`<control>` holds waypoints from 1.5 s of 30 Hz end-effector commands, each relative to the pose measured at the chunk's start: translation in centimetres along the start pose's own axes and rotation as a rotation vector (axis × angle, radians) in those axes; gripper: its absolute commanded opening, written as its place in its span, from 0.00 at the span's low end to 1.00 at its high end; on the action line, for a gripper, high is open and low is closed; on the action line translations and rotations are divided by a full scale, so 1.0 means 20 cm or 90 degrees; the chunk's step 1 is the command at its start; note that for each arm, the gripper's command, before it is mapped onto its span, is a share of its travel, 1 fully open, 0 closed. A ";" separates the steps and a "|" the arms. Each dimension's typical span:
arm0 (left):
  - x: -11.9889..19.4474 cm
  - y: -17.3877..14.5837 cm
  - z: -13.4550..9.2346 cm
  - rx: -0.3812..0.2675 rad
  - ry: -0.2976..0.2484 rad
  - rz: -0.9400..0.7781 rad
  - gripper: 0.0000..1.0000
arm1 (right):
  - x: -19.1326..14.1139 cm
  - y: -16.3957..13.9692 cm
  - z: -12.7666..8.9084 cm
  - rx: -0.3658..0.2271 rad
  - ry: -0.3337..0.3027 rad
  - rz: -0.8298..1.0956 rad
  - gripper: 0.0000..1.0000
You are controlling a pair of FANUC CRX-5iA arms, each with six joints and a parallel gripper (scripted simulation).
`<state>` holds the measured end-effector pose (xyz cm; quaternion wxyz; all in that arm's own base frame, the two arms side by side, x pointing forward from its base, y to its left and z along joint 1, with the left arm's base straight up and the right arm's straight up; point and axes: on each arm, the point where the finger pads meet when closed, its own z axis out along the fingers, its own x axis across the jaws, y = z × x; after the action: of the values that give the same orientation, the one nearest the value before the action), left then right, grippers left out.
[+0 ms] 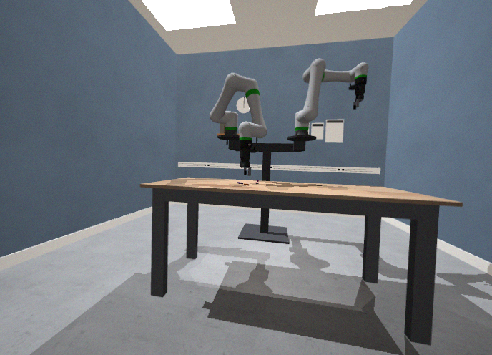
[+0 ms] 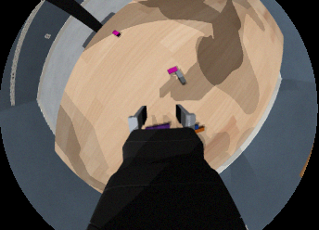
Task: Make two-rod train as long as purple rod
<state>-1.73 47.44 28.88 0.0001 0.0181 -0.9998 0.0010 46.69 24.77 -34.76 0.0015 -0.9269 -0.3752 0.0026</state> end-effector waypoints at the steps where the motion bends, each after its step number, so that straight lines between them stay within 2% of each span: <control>1: 0.00 0.00 0.00 -0.001 0.000 0.000 1.00 | -0.08 -0.19 0.00 -0.003 0.003 0.001 1.00; 6: 0.00 0.00 0.00 -0.001 0.000 0.000 1.00 | -0.20 -0.37 -0.01 -0.002 0.003 0.001 1.00; 45: 0.00 0.00 0.00 -0.001 0.000 0.000 1.00 | -0.20 -0.37 -0.01 -0.002 0.003 0.001 1.00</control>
<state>-1.73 47.44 28.88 0.0001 0.0181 -0.9998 0.0010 38.51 27.21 -34.56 0.0005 -0.9272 -0.3746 0.0005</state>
